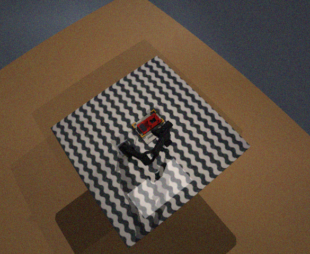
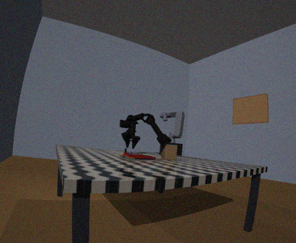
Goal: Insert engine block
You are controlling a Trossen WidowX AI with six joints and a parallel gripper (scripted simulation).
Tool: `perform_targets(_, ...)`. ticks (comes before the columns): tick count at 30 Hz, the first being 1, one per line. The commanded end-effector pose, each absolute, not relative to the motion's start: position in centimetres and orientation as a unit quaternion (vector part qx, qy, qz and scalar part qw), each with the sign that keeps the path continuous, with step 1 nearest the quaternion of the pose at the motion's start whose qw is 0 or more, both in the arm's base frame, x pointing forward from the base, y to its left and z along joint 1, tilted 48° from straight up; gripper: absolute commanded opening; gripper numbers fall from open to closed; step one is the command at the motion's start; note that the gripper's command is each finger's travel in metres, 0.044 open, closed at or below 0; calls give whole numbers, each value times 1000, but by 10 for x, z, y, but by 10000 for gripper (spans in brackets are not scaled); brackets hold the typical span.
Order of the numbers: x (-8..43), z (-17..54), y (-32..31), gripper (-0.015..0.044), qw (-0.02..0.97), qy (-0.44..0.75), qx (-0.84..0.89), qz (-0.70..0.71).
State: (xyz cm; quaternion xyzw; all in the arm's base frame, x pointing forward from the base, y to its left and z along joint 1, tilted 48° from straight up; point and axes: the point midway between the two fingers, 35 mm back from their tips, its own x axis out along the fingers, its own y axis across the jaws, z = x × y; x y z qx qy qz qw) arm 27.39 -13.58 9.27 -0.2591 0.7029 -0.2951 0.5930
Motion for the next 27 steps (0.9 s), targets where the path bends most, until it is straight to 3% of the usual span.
perform_targets(1,270,88,-142,440,590,705,-260,-296)
perform_targets(27,263,62,-170,440,589,705,-261,-297)
